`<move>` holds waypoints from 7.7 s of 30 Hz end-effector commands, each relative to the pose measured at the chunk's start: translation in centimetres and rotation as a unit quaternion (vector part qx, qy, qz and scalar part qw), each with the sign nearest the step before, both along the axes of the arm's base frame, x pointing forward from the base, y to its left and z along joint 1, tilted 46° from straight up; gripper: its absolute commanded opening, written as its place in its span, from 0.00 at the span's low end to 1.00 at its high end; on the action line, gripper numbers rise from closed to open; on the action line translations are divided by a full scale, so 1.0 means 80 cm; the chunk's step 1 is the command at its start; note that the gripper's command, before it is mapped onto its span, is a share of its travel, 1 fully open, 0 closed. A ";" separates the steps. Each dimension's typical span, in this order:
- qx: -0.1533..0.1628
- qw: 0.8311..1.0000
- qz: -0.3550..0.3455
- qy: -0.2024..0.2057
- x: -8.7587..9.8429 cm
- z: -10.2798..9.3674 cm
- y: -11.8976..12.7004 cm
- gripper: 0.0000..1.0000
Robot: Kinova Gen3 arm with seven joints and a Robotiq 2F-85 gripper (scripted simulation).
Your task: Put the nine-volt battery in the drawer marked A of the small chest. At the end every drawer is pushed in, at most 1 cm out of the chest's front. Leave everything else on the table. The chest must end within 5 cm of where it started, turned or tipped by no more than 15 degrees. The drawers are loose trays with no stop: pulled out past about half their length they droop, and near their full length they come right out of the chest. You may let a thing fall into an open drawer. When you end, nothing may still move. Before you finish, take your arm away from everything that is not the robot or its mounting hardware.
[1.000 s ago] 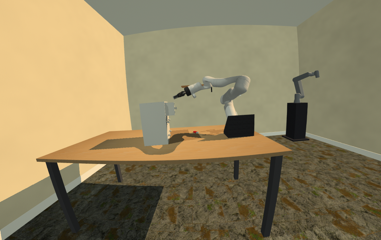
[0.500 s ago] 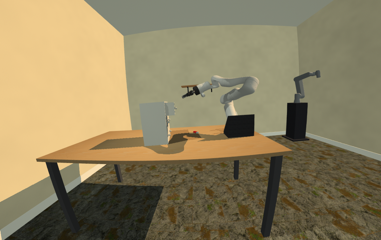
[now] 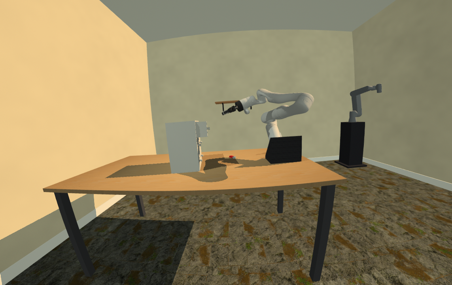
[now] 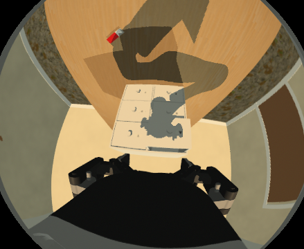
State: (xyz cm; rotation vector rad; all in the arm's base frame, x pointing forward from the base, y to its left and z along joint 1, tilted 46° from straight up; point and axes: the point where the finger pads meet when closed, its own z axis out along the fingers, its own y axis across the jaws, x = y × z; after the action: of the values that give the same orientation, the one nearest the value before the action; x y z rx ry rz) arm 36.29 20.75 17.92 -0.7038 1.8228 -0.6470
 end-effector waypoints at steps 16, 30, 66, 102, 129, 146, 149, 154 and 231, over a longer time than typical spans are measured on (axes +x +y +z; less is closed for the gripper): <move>0.000 1.000 0.003 0.002 -0.005 0.001 0.006 1.00; -0.006 0.999 -0.022 0.025 -0.004 0.002 0.007 1.00; -0.056 0.946 -0.229 0.225 -0.007 0.020 0.025 1.00; -0.096 0.827 -0.397 0.386 -0.008 0.035 0.040 1.00; -0.097 0.822 -0.402 0.391 -0.008 0.036 0.041 1.00; -0.097 0.822 -0.402 0.391 -0.018 0.034 0.040 1.00; -0.097 0.822 -0.402 0.391 -0.031 0.030 0.040 1.00; -0.097 0.822 -0.402 0.391 -0.066 0.022 0.038 1.00; -0.041 0.971 -0.167 0.166 -0.069 -0.052 -0.009 1.00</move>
State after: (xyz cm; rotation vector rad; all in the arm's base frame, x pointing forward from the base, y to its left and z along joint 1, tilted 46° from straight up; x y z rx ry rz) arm 31.04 20.56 14.28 -0.5746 2.3025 -0.8663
